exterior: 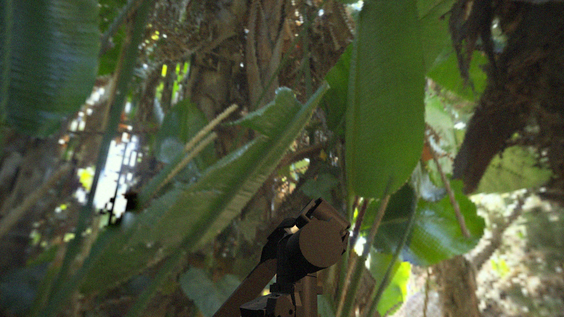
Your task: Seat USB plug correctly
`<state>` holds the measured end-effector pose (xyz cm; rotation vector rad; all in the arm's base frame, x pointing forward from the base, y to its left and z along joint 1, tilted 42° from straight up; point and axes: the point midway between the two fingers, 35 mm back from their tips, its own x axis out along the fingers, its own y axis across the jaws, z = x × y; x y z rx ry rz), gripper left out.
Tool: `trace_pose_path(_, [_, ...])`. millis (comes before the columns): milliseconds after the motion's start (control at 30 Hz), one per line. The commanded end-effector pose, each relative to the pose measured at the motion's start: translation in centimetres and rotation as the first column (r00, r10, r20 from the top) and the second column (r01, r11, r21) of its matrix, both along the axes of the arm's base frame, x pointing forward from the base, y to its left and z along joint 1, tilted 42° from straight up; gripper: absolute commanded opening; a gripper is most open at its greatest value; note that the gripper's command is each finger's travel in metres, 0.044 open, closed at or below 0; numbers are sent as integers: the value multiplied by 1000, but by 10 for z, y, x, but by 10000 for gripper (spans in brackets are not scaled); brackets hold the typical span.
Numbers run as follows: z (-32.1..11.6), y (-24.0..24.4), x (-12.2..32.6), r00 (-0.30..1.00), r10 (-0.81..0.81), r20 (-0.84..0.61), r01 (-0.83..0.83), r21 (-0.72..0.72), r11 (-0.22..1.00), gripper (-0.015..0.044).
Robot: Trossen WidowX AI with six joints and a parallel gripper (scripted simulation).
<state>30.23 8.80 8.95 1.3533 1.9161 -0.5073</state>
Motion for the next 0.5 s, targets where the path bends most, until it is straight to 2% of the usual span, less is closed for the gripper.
trace_pose_path(0, [0,0,0,1000,-10,-8,9,-3,1000,0])
trace_pose_path(467, [-1,0,0,1000,-9,-6,9,-4,1000,0])
